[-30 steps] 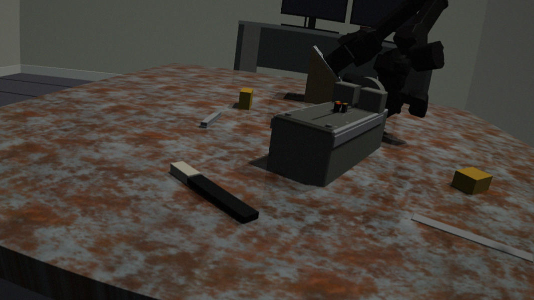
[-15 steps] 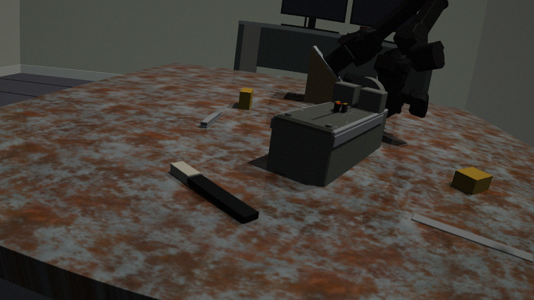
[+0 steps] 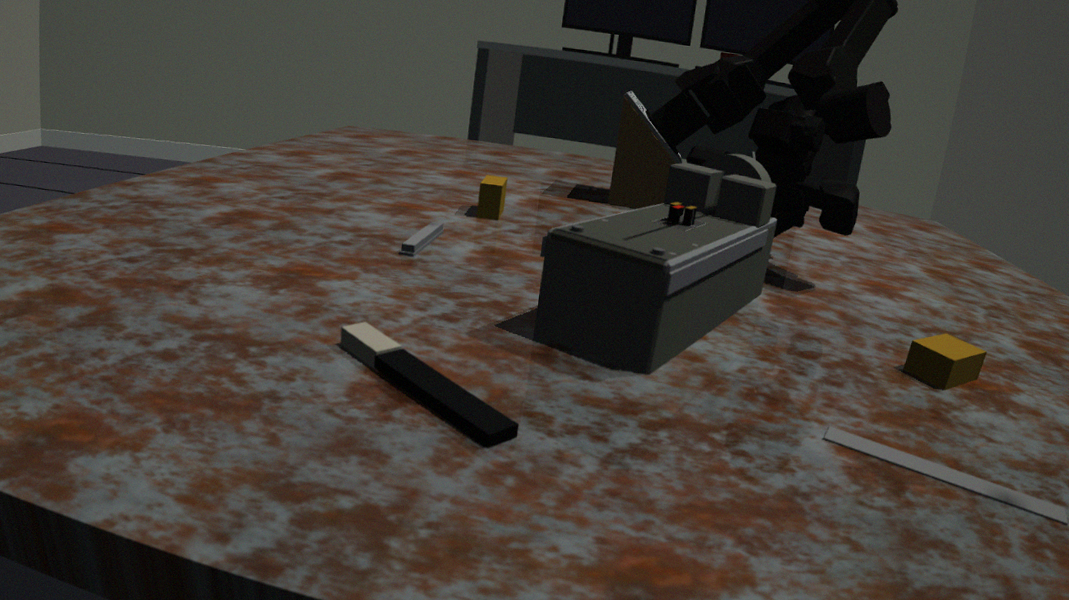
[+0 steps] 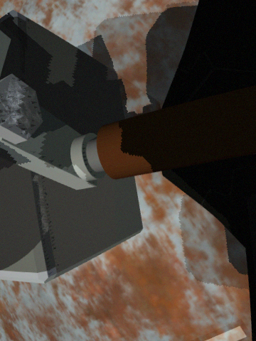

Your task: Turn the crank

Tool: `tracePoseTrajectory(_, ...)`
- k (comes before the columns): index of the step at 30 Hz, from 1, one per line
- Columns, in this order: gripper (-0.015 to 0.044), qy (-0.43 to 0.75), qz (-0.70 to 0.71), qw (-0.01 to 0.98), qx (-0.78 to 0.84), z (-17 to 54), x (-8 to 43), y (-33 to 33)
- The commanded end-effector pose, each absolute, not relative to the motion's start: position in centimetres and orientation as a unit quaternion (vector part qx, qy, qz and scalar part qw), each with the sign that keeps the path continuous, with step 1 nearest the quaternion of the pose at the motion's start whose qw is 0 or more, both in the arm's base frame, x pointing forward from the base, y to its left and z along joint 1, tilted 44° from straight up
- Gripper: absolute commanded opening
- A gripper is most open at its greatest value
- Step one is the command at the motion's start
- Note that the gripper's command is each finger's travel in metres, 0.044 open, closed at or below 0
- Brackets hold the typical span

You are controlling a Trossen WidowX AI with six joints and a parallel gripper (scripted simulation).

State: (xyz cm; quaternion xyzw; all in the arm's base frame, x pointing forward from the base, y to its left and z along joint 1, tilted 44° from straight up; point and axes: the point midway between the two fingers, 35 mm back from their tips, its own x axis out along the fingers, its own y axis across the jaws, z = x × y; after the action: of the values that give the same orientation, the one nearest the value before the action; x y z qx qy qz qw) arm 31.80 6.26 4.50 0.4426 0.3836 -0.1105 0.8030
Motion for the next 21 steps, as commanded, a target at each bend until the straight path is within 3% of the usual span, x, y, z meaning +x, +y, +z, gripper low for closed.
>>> tracePoseTrajectory(1, 0.0000, 0.376, -0.101, 0.805, 0.447, 5.29, 32.18, 6.55)
tracePoseTrajectory(17, 0.0000, 0.384, -0.110, 0.803, 0.442, 4.55, 31.81, 6.28)
tracePoseTrajectory(21, 0.0105, 0.384, -0.110, 0.803, 0.442, 4.55, 31.81, 6.28)
